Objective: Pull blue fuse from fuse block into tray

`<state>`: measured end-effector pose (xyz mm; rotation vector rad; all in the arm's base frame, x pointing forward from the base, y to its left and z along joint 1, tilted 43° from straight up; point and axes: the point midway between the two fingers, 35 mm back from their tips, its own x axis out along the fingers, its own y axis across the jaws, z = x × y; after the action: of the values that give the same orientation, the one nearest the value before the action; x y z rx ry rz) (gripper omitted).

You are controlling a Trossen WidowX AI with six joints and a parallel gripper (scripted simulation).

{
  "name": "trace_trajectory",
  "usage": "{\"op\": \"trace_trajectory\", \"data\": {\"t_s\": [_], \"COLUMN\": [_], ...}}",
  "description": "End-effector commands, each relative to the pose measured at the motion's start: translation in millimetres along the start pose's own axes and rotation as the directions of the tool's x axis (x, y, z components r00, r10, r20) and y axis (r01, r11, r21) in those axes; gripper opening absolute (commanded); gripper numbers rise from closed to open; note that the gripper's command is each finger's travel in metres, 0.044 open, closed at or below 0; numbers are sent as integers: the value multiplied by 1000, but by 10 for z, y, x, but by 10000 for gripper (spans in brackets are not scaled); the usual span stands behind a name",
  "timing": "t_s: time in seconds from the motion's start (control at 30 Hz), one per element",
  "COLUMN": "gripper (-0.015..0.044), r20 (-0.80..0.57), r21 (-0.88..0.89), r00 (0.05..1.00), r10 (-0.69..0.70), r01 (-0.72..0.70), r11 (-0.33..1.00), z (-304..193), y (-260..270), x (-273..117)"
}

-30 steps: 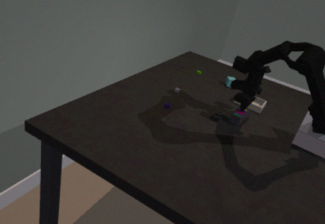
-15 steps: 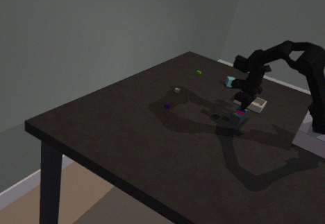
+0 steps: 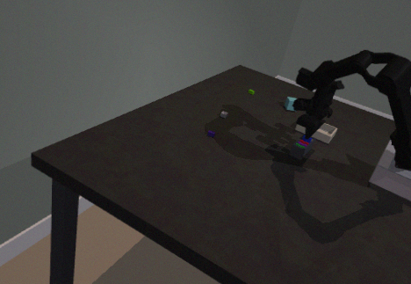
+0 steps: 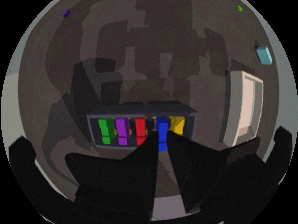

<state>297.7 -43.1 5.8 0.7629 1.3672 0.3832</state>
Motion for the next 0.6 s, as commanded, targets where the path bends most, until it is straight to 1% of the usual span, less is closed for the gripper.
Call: {"op": "trace_trajectory", "data": {"t_s": [0.0,0.57], "gripper": [0,0], "r20": [1,0], "r21": [-6,-5], "r00": [1000,1000], "r10": [-4,-3], "r01": [4,3], "r11": [1000,1000], "z": [10,9], "y": [-3,-3], "x": [-27,-110]}}
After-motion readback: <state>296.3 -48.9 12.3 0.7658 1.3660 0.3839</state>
